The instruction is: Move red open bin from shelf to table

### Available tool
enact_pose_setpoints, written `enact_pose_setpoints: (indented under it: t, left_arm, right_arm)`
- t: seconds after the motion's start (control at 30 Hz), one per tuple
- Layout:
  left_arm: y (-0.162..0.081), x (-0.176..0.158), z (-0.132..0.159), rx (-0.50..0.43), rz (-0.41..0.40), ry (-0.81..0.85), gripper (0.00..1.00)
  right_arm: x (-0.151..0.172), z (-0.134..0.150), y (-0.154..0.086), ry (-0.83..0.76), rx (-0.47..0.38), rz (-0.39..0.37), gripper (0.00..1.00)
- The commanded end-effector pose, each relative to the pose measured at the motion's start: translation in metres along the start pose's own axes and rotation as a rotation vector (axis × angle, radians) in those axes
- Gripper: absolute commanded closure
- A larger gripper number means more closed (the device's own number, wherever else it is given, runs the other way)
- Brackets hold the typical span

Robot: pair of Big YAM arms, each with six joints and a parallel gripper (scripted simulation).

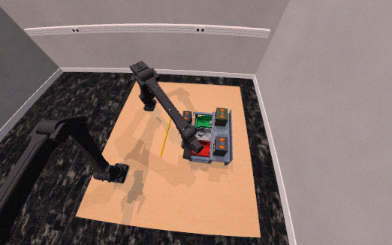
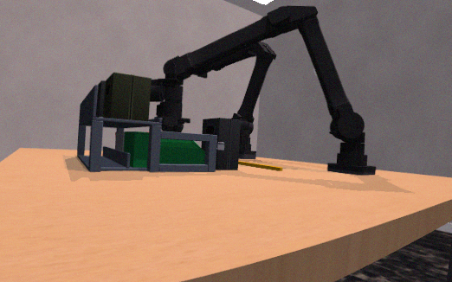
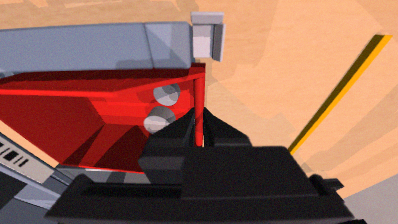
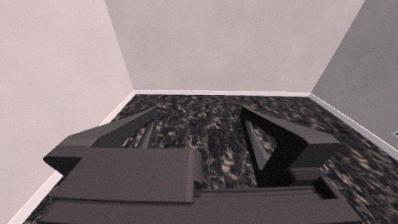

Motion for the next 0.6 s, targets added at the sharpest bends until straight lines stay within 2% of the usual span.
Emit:
enact_pose_setpoints:
  t: [0.0,0.57]
  left_arm:
    - [-0.026,-0.014,-0.005,-0.045,-0.026,-0.001,1.0]
    - [-0.024,-0.055,0.006,-0.046,-0.024,-0.001,1.0]
  right_arm:
    - [-0.008,-0.01,-0.008,0.016,-0.013,0.01,0.0]
    - [-0.008,-0.01,-0.008,0.016,-0.013,0.01,0.0]
Point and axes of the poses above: on each arm, the point where the finger pads meet when closed, its own y axis out along the fingers, its own x axis across the jaws, z = x × y, the point moved 5 cm from there along -y, back along the fingers, and after that the axes turned 14 degrees about -y, right-handed, at the moved point
